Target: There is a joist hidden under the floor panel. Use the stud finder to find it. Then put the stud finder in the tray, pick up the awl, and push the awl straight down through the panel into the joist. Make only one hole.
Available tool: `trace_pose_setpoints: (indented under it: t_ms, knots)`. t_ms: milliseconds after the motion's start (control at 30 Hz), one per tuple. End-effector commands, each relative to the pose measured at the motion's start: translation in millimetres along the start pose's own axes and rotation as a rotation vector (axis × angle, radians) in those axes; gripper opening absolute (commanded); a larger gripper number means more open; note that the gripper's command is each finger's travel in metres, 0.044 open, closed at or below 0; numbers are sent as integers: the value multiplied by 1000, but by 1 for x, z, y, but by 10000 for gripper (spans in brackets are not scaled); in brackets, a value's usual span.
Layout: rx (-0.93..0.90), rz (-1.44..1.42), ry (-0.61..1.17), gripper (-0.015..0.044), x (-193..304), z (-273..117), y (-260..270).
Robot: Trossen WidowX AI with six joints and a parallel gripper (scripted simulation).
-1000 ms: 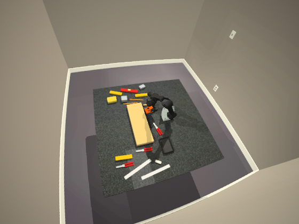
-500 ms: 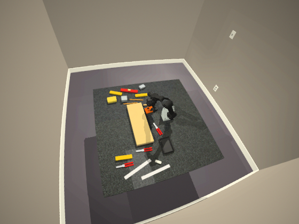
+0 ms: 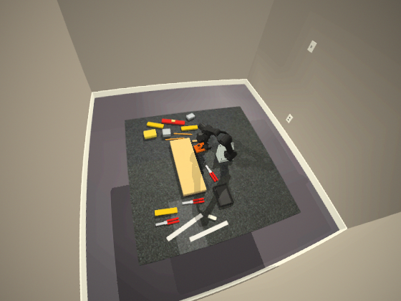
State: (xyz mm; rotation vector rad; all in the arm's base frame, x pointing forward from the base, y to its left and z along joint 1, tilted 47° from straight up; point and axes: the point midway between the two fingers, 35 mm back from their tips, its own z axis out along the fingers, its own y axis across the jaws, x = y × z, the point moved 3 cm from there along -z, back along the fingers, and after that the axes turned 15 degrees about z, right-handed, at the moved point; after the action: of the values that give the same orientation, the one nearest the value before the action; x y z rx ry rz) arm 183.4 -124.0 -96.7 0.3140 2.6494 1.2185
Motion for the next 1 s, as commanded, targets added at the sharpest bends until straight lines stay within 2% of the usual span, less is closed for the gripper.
trace_pose_setpoints:
  t_ms: [0,467,667,967]
  knots:
    - [11,-9,-8,10,-7,-14,-2]
    - [12,-8,-7,0,-26,-95,6]
    - [15,-3,-7,0,-32,-96,4]
    - [29,26,-9,0,-69,-97,-8]
